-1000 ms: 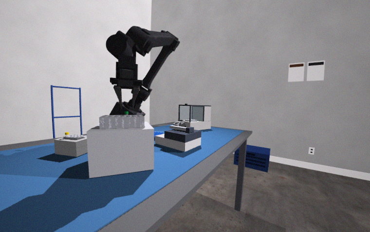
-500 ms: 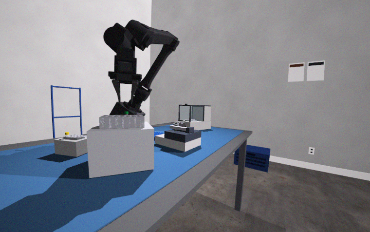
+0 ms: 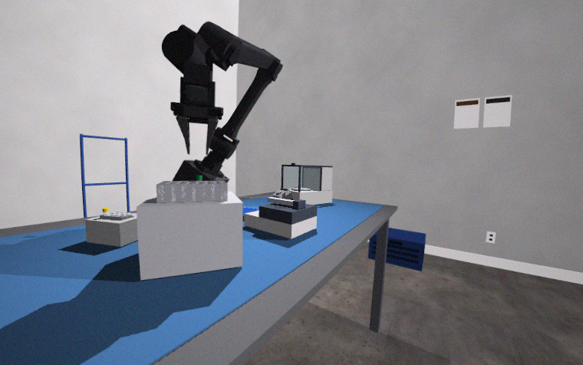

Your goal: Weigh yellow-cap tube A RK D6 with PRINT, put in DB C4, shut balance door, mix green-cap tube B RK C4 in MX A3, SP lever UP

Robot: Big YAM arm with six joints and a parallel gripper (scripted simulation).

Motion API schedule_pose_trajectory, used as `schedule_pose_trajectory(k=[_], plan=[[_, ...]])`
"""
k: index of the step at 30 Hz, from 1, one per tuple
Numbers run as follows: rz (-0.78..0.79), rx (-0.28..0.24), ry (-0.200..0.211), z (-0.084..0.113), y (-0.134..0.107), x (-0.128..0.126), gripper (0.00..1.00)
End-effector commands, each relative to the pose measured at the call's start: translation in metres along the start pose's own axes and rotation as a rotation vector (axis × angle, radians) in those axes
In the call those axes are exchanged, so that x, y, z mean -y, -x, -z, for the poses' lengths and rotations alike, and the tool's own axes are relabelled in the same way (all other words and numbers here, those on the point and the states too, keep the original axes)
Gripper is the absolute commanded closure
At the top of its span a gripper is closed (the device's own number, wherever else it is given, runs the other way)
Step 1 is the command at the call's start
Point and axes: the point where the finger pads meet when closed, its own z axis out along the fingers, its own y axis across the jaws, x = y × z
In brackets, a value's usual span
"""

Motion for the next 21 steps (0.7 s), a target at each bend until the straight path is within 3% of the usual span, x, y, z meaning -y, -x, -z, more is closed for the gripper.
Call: schedule_pose_trajectory(k=[1, 4, 21], plan=[[0.013, -0.01, 0.006, 0.004, -0.006, -0.004, 0.64], [0.017, 0.013, -0.004, 0.009, 0.006, -0.002, 0.64], [0.017, 0.013, -0.004, 0.009, 0.006, -0.002, 0.64]])
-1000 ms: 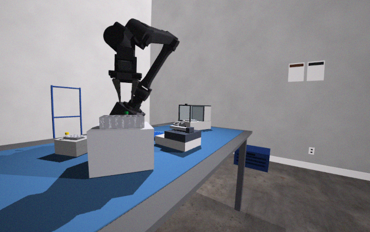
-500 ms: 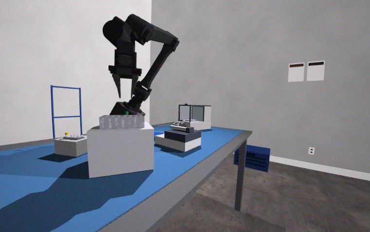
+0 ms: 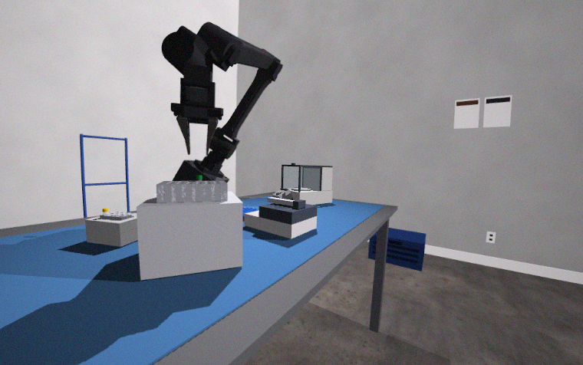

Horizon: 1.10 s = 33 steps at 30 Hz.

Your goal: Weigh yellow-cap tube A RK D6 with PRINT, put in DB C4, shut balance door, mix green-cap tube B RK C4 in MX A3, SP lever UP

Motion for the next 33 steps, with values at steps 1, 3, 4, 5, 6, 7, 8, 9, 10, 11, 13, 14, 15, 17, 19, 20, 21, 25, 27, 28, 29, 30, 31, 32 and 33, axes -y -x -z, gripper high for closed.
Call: schedule_pose_trajectory(k=[1, 3, 4, 5, 6, 7, 8, 9, 10, 11, 13, 14, 15, 17, 19, 20, 21, 25, 27, 28, 29, 30, 31, 32, 33], plan=[[0.018, 0.02, -0.007, 0.01, 0.009, -0.002, 0.64], [0.018, 0.02, -0.007, 0.01, 0.009, -0.002, 0.64], [0.018, 0.02, -0.007, 0.01, 0.009, -0.002, 0.64], [0.018, 0.02, -0.007, 0.01, 0.009, -0.002, 0.64], [0.018, 0.02, -0.007, 0.01, 0.009, -0.002, 0.64], [0.018, 0.02, -0.007, 0.01, 0.009, -0.002, 0.64], [0.018, 0.02, -0.007, 0.01, 0.009, -0.002, 0.64], [0.018, 0.02, -0.007, 0.01, 0.009, -0.002, 0.64], [0.018, 0.02, -0.007, 0.01, 0.009, -0.002, 0.64], [0.018, 0.02, -0.007, 0.01, 0.009, -0.002, 0.64], [0.018, 0.02, -0.007, 0.01, 0.009, -0.002, 0.64], [0.018, 0.02, -0.007, 0.01, 0.009, -0.002, 0.64], [0.018, 0.02, -0.007, 0.01, 0.009, -0.002, 0.64], [0.018, 0.02, -0.007, 0.01, 0.009, -0.002, 0.64], [0.018, 0.02, -0.007, 0.01, 0.009, -0.002, 0.64], [0.018, 0.02, -0.007, 0.01, 0.009, -0.002, 0.64], [0.018, 0.02, -0.007, 0.01, 0.009, -0.002, 0.64], [-0.013, 0.03, -0.011, 0.006, -0.005, -0.001, 1.0], [-0.024, 0.036, -0.014, 0.001, -0.018, 0.006, 1.0], [-0.024, 0.036, -0.014, 0.001, -0.019, 0.006, 1.0], [-0.04, 0.035, -0.013, -0.003, -0.027, 0.006, 1.0], [-0.04, 0.035, -0.013, -0.007, -0.034, 0.007, 1.0], [-0.04, 0.035, -0.013, -0.011, -0.042, 0.007, 1.0], [-0.055, 0.034, -0.012, -0.015, -0.049, 0.007, 1.0], [-0.055, 0.033, -0.012, -0.019, -0.057, 0.008, 1.0]])
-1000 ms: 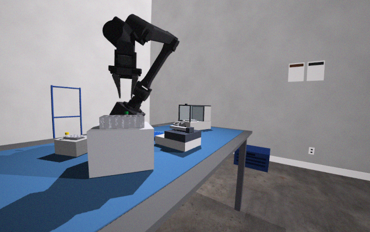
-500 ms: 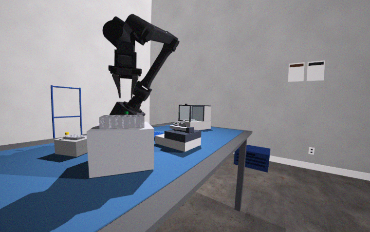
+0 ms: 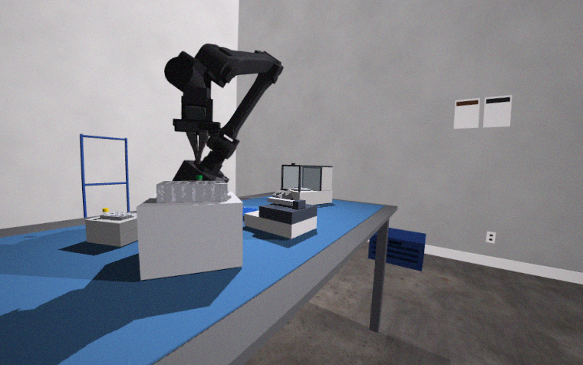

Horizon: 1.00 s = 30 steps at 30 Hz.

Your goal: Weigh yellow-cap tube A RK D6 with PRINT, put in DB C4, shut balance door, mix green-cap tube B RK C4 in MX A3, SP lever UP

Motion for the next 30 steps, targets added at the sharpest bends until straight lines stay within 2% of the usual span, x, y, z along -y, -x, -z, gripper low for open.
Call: schedule_pose_trajectory(k=[1, 3, 15, 20, 21, 22, 24, 25, 30], plan=[[-0.027, 0.037, -0.012, -0.002, -0.016, 0.007, 1.0], [-0.027, 0.037, -0.012, -0.002, -0.016, 0.007, 1.0], [-0.089, 0.03, -0.009, -0.049, -0.107, 0.014, 1.0], [-0.085, 0.008, 0.0, -0.056, -0.106, 0.013, 1.0], [-0.051, 0.056, -0.016, -0.041, -0.084, 0.01, 1.0], [-0.05, 0.056, -0.016, -0.04, -0.084, 0.01, 1.0], [-0.058, 0.043, -0.012, -0.044, -0.085, 0.011, 1.0], [-0.081, 0.064, -0.007, -0.048, -0.106, 0.014, 1.0], [-0.045, 0.226, -0.004, -0.049, -0.114, 0.014, 1.0]])
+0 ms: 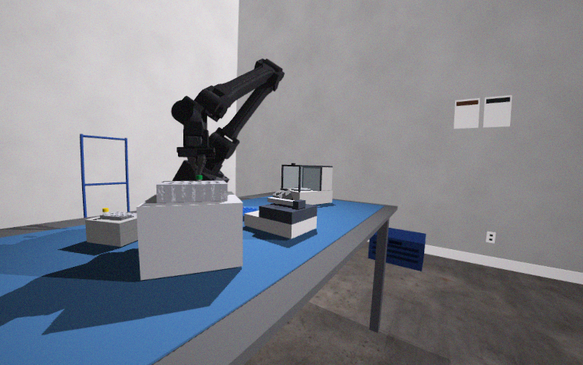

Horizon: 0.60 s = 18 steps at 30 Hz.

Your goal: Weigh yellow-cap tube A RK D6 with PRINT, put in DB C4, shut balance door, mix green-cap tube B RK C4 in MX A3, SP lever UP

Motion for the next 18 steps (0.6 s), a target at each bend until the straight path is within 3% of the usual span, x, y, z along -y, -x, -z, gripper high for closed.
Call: schedule_pose_trajectory(k=[1, 5, 7, 12, 18], plan=[[0.002, 0.13, -0.019, 0.006, 0.0, 0.006, 1.0], [0.033, 0.259, -0.013, 0.006, -0.007, 0.007, 1.0], [0.033, 0.259, -0.013, 0.006, -0.007, 0.007, 1.0], [0.07, 0.42, -0.004, 0.007, -0.015, 0.007, 1.0], [0.071, 0.422, -0.005, 0.007, -0.025, 0.008, 1.0]])
